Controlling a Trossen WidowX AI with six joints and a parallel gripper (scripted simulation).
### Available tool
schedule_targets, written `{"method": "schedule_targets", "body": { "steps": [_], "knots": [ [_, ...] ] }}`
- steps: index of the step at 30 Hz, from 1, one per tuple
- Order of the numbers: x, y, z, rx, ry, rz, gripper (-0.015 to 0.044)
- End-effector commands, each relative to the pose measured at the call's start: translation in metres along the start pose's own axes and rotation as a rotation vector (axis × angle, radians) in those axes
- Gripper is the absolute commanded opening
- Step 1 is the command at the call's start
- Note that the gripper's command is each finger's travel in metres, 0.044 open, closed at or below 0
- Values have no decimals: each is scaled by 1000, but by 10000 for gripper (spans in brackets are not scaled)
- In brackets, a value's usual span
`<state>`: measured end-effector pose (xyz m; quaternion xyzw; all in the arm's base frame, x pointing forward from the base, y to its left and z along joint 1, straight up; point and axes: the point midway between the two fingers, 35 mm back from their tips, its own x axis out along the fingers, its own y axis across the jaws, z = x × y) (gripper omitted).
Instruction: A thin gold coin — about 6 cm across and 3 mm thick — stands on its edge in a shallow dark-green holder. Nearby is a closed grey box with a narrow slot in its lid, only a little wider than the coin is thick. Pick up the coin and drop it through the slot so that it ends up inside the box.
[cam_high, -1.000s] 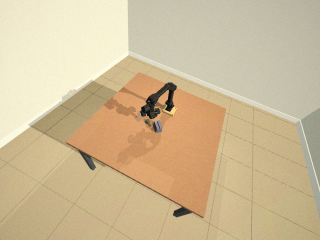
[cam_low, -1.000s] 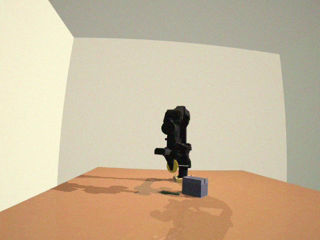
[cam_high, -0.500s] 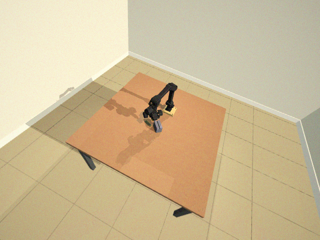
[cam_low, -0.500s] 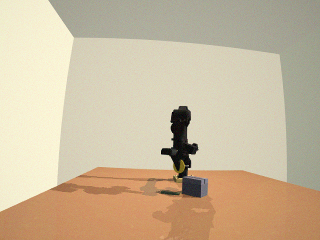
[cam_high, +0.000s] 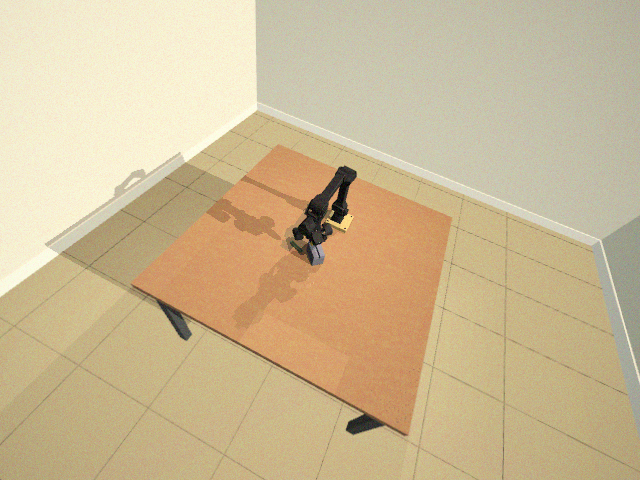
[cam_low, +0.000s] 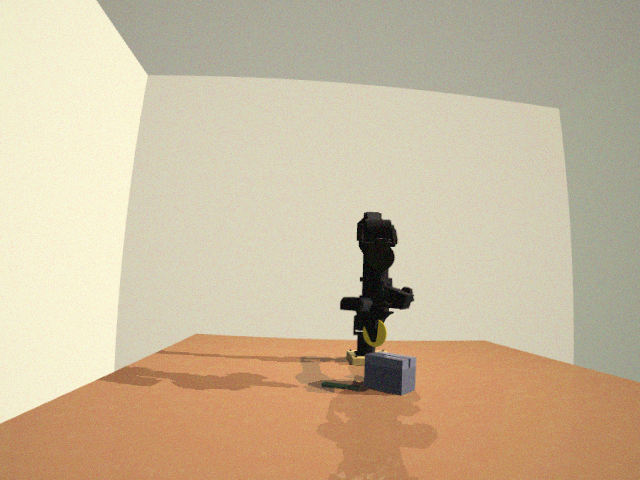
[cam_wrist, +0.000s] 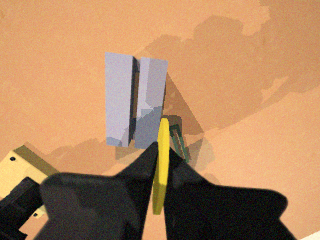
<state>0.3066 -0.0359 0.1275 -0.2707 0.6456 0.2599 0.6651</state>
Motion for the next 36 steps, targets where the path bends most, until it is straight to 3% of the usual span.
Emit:
{"method": "schedule_targets", "body": {
  "steps": [1, 36],
  "knots": [
    [0, 8, 6, 4, -2, 2, 0],
    [0, 31, 25, 2, -2, 3, 5]
  ]
}}
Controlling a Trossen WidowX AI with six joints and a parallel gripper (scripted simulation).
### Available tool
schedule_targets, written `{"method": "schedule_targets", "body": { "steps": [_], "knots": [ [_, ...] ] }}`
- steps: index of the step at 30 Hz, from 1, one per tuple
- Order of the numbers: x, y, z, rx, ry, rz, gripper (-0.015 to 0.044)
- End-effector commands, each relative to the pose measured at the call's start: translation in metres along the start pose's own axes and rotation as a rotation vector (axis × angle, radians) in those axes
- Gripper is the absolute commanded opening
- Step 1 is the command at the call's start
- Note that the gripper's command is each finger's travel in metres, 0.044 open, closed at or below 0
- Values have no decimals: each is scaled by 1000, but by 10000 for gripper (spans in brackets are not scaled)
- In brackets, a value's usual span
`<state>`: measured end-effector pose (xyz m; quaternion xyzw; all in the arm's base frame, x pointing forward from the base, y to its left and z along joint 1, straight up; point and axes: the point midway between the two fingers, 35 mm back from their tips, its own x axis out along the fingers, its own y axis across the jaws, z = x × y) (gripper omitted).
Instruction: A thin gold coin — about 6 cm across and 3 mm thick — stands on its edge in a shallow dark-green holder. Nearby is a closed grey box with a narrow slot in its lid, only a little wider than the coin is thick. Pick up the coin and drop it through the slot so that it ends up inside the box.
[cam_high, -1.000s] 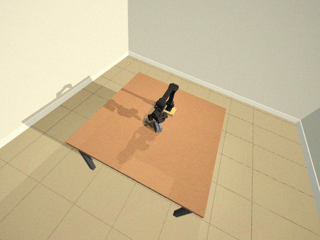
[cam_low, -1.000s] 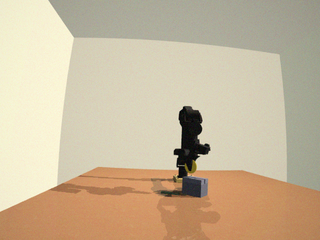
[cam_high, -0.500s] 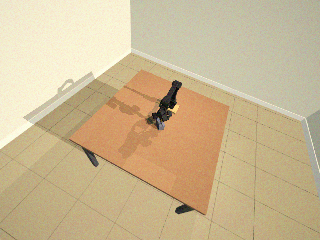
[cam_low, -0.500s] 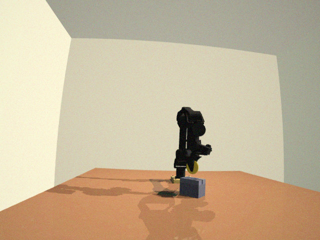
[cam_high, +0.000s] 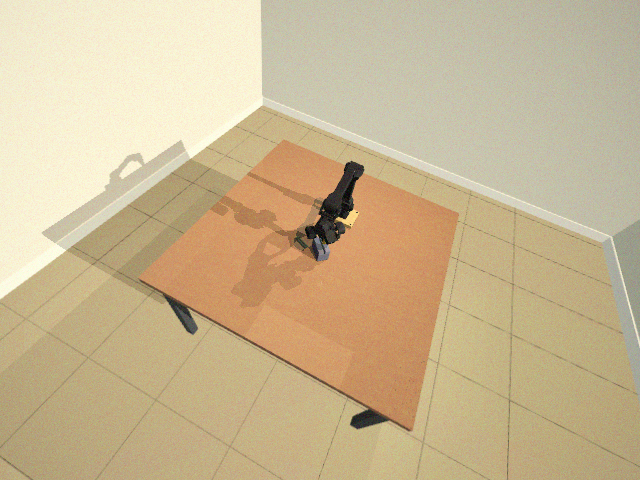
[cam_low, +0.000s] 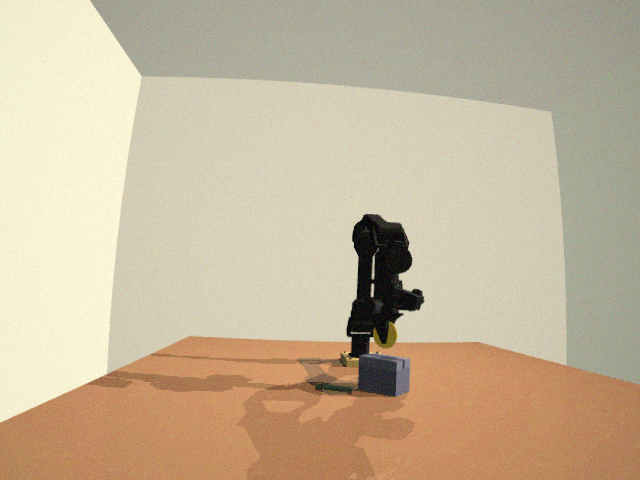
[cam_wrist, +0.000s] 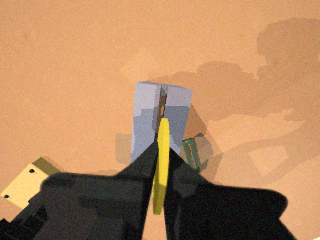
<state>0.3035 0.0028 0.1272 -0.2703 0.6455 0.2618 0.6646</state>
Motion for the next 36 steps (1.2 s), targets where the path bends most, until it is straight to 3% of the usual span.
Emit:
{"method": "schedule_targets", "body": {
  "steps": [1, 36],
  "knots": [
    [0, 0, 0, 3, -1, 0, 0],
    [12, 1, -1, 7, 0, 0, 0]
  ]
}}
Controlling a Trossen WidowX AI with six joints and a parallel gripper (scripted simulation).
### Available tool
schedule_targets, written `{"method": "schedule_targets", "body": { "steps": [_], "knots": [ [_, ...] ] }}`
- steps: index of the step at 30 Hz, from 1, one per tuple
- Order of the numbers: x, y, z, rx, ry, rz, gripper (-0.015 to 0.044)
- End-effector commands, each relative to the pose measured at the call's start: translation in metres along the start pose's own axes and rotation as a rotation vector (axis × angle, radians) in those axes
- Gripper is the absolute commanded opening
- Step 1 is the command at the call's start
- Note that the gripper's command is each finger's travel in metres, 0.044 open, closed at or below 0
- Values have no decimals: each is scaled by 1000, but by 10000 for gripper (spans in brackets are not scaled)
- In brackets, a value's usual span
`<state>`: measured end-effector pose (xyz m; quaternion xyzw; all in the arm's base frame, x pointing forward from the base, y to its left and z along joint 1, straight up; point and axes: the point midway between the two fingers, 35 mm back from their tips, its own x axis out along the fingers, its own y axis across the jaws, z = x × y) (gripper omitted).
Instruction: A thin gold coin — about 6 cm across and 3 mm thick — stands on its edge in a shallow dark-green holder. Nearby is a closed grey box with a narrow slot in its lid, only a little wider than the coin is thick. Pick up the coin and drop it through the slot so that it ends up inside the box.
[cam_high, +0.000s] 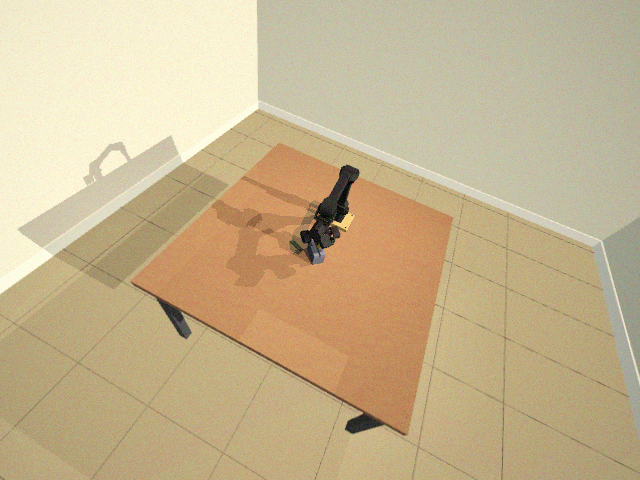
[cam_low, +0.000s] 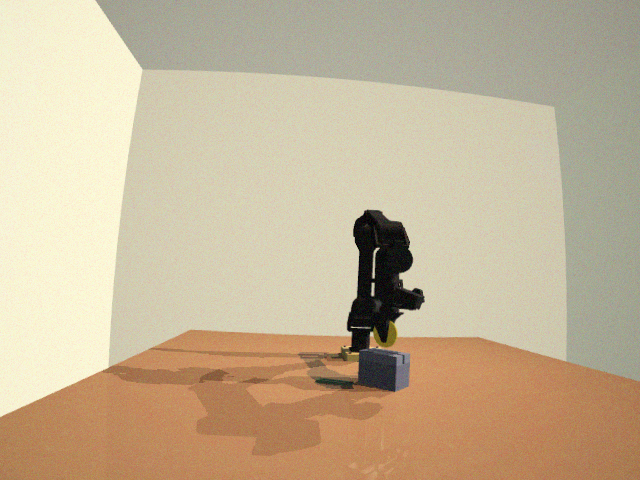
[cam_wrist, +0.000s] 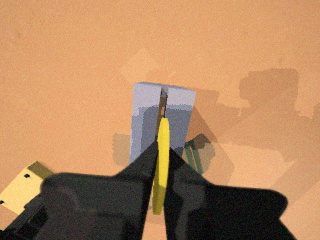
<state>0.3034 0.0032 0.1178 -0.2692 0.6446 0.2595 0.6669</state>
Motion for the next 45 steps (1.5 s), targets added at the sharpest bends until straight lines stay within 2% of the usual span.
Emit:
{"method": "schedule_targets", "body": {
  "steps": [1, 21, 27, 36, 45],
  "knots": [
    [3, 0, 0, 1, 3, 3, 0],
    [11, 1, -1, -6, 3, 3, 0],
    [8, 0, 0, -1, 0, 0, 157],
    [8, 0, 0, -1, 0, 0, 161],
    [-12, 0, 0, -1, 1, 1, 397]
  ]
}}
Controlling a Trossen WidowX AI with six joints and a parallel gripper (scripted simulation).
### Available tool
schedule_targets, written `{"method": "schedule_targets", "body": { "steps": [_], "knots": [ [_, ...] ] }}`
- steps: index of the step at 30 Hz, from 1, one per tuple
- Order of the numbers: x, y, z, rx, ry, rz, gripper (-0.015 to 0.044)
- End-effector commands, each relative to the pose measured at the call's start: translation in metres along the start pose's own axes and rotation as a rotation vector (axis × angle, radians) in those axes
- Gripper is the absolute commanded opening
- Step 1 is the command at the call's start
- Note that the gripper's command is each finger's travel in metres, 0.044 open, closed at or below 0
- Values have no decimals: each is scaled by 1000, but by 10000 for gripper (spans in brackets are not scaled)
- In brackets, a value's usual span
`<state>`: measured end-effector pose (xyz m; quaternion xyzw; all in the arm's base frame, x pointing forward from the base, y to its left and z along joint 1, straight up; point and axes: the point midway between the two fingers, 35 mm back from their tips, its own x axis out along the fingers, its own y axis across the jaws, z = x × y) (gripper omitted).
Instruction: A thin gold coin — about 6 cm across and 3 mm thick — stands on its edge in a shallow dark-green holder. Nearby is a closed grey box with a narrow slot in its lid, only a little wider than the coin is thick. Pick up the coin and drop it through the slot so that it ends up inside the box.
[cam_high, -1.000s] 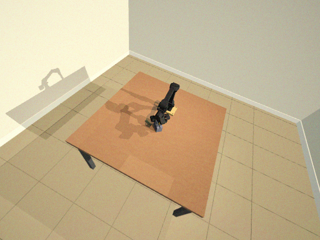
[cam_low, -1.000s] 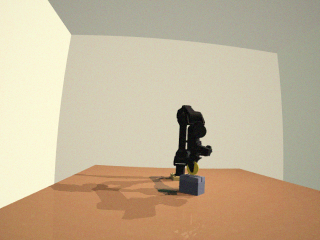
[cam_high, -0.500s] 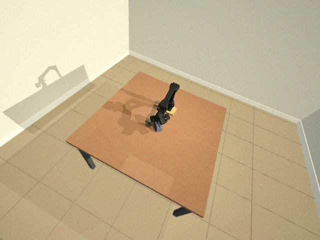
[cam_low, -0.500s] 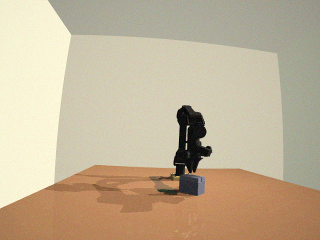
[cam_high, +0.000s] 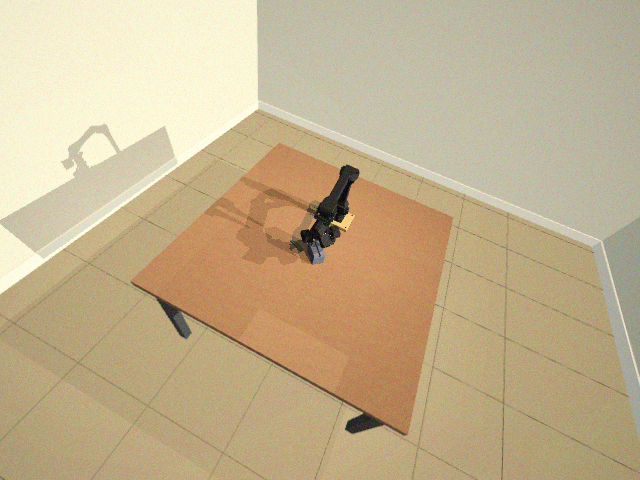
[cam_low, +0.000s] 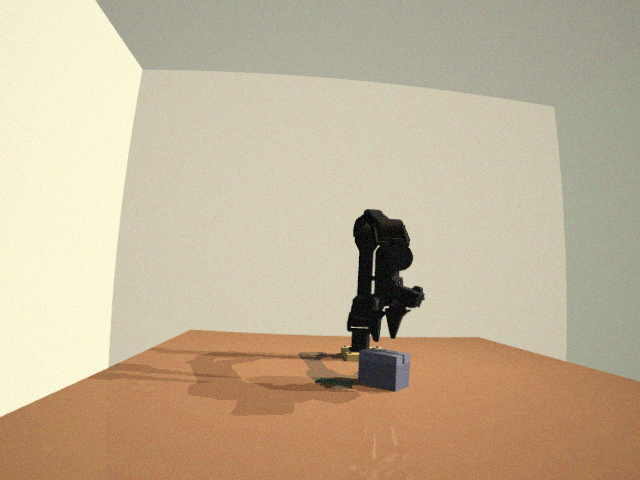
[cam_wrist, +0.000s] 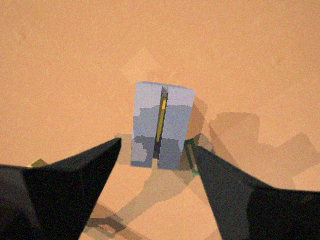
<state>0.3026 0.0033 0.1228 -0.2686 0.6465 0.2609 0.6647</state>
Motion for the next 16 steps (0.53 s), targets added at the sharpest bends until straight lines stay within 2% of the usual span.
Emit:
{"method": "schedule_targets", "body": {
  "steps": [1, 2, 5, 16],
  "knots": [
    [-12, 0, 0, 0, -3, -3, 423],
    [-21, 0, 0, 0, -2, -2, 440],
    [-46, 2, -3, 0, 1, 1, 440],
    [-48, 3, -3, 0, 2, 2, 440]
  ]
}}
